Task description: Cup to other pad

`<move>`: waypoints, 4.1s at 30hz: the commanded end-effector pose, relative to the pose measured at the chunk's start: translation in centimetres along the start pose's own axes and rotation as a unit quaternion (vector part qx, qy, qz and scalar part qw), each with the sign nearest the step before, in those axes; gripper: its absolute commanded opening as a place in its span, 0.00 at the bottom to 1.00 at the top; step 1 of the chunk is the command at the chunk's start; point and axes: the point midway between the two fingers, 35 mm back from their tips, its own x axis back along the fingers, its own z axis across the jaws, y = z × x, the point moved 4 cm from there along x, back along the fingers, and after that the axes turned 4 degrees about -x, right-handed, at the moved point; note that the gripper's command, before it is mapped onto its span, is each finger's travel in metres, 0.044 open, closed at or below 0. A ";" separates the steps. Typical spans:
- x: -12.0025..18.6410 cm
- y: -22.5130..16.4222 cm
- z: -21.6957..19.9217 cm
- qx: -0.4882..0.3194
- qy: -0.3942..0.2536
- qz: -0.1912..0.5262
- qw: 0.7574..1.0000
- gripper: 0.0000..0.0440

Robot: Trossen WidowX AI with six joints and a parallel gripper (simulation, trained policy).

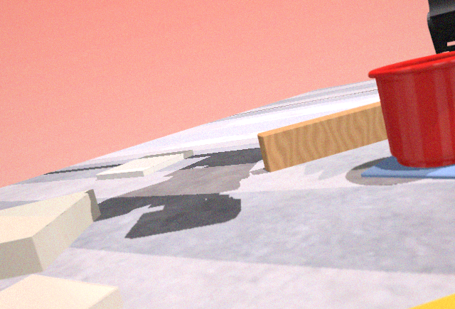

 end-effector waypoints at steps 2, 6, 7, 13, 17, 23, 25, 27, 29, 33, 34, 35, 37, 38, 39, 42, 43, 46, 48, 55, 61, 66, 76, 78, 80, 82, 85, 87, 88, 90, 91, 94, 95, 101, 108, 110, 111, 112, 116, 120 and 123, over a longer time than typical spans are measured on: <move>-0.5 -0.3 0.3 -0.027 -0.017 0.023 0.999 0.34; -1.0 -0.6 0.3 -0.048 -0.036 0.041 0.997 0.33; -1.1 -0.7 0.3 -0.053 -0.041 0.046 0.997 0.33; -2.1 -1.4 0.0 -0.078 -0.075 0.073 0.991 0.31; -2.9 -1.9 -0.5 -0.089 -0.101 0.090 0.987 0.29; -4.1 -2.8 -1.4 -0.100 -0.143 0.114 0.978 0.30; -4.4 -3.1 -1.7 -0.103 -0.158 0.122 0.975 0.30; -4.8 -3.5 -2.0 -0.105 -0.172 0.130 0.971 0.31; -5.1 -3.8 -2.3 -0.106 -0.186 0.138 0.967 0.31; -5.7 -4.5 -3.0 -0.107 -0.215 0.154 0.958 0.31; -5.9 -4.7 -3.2 -0.108 -0.222 0.158 0.956 0.32; -6.0 -4.9 -3.3 -0.108 -0.230 0.162 0.954 0.32; -6.3 -5.3 -3.7 -0.107 -0.244 0.170 0.949 0.32; -6.4 -5.4 -3.8 -0.107 -0.251 0.174 0.946 0.33; -6.5 -5.6 -4.0 -0.107 -0.259 0.177 0.944 0.33; -6.9 -6.2 -4.5 -0.106 -0.280 0.188 0.935 0.34; -7.0 -6.3 -4.7 -0.106 -0.287 0.192 0.932 0.34; -7.4 -6.9 -5.3 -0.105 -0.309 0.202 0.924 0.35; -7.7 -7.2 -5.6 -0.104 -0.323 0.208 0.917 0.35; -8.7 -8.4 -6.9 -0.102 -0.364 0.220 0.899 0.38; -9.8 -9.6 -8.1 -0.102 -0.392 0.227 0.886 0.39; -10.7 -10.5 -9.1 -0.101 -0.411 0.230 0.876 0.41; -12.7 -12.2 -11.1 -0.096 -0.435 0.236 0.864 0.43; -13.1 -12.5 -11.6 -0.093 -0.438 0.238 0.862 0.43; -13.5 -12.8 -12.0 -0.090 -0.440 0.241 0.860 0.43; -13.9 -13.2 -12.5 -0.086 -0.442 0.244 0.859 0.43; -14.5 -13.8 -13.2 -0.078 -0.443 0.250 0.857 0.43; -14.9 -14.2 -13.7 -0.073 -0.443 0.255 0.856 0.43; -15.1 -14.4 -13.9 -0.070 -0.443 0.257 0.856 0.43; -15.4 -14.7 -14.3 -0.063 -0.440 0.262 0.856 0.34; -15.5 -14.9 -14.5 -0.059 -0.439 0.264 0.857 0.28; -15.6 -15.0 -14.9 -0.049 -0.438 0.266 0.857 0.12; -15.6 -15.0 -14.9 -0.046 -0.438 0.267 0.857 0.06; -15.0 -14.6 -14.9 -0.042 -0.437 0.265 0.858 0.00; -14.0 -13.8 -14.3 -0.051 -0.434 0.261 0.861 0.00; -13.6 -13.6 -14.2 -0.055 -0.433 0.259 0.862 0.00; -13.3 -13.4 -14.1 -0.058 -0.433 0.258 0.862 0.00; -13.0 -13.2 -14.0 -0.061 -0.432 0.257 0.862 0.00; -11.8 -12.4 -13.6 -0.074 -0.430 0.252 0.864 0.01; -10.4 -11.4 -13.2 -0.090 -0.424 0.244 0.867 0.01; -9.4 -10.5 -12.9 -0.103 -0.420 0.236 0.870 0.00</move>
